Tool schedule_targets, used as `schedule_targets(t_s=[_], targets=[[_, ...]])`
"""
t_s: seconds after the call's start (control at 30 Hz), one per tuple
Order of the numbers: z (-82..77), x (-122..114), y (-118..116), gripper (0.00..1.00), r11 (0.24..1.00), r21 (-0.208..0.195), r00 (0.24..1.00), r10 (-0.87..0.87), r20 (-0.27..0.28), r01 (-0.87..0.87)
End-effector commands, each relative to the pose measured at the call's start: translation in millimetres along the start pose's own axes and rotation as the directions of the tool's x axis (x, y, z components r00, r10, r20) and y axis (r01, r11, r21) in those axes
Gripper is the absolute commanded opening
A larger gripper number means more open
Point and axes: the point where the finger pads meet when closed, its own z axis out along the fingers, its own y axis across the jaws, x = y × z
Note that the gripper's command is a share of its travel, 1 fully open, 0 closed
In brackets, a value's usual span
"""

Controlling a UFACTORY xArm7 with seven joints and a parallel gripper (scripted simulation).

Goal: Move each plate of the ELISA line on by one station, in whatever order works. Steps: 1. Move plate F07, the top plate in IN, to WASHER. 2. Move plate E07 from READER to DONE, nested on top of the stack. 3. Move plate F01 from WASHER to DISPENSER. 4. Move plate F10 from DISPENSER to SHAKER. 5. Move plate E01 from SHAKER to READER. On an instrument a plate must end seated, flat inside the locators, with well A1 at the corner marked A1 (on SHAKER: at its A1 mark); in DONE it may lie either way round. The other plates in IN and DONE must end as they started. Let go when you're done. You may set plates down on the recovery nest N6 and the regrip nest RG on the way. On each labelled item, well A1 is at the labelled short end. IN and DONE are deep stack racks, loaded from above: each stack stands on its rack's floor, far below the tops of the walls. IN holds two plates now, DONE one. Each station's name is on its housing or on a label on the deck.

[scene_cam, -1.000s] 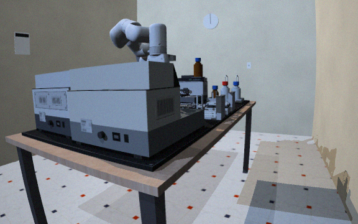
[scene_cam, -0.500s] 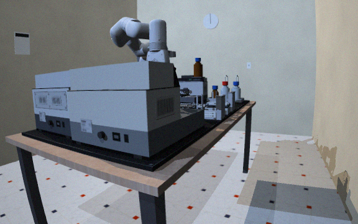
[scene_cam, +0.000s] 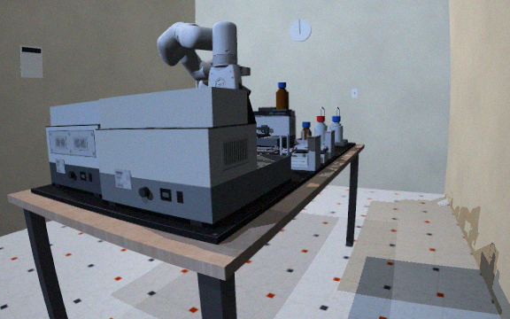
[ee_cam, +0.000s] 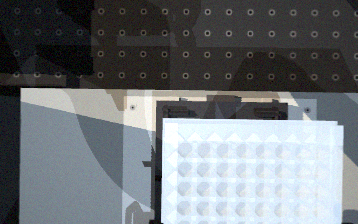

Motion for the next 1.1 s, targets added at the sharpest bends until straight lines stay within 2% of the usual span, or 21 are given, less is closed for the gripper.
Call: schedule_targets(t_s=[0.0,0.13,0.5,0.97,1.07], targets=[[-7.0,-0.7,1.1,0.0,1.0,-0.004,1.0,0.0,0.004,0.0],[-12.3,-0.7,1.1,0.0,1.0,-0.004,1.0,0.0,0.004,0.0],[-12.6,-0.7,1.1,0.0,1.0,-0.004,1.0,0.0,0.004,0.0],[-12.6,46.0,-1.2,0.0,0.987,-0.003,0.987,-0.163,0.004,0.163],[-12.5,49.2,-1.3,0.0,0.986,-0.003,0.986,-0.164,0.004,0.164]])
